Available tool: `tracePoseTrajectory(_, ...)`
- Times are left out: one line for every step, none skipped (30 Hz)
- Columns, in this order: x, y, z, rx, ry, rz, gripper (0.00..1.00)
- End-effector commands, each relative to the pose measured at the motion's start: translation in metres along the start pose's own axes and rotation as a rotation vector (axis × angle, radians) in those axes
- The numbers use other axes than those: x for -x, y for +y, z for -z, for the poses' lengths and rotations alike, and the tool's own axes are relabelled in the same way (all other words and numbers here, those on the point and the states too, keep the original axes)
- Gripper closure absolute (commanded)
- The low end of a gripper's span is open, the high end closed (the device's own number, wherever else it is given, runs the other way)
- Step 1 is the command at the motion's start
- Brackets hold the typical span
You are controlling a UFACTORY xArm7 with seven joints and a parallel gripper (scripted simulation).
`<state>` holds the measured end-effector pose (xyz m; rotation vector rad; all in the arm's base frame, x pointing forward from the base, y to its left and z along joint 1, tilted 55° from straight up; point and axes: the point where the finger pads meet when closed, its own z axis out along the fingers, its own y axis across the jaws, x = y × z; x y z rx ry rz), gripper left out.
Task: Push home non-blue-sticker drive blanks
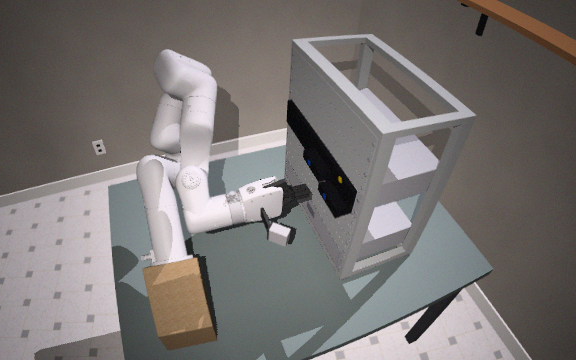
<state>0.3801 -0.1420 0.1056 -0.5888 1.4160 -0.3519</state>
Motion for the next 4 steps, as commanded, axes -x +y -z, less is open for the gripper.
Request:
tracePoseTrajectory(-0.0003, -0.0017, -0.0001, -0.002, 0.0, 0.003, 1.0)
tracePoseTrajectory(-0.0003, -0.0017, -0.0001, -0.002, 0.0, 0.003, 1.0)
tracePoseTrajectory(-0.0003, -0.0017, -0.0001, -0.002, 0.0, 0.003, 1.0)
tracePoseTrajectory(-0.0003, -0.0017, -0.0001, -0.002, 0.0, 0.003, 1.0)
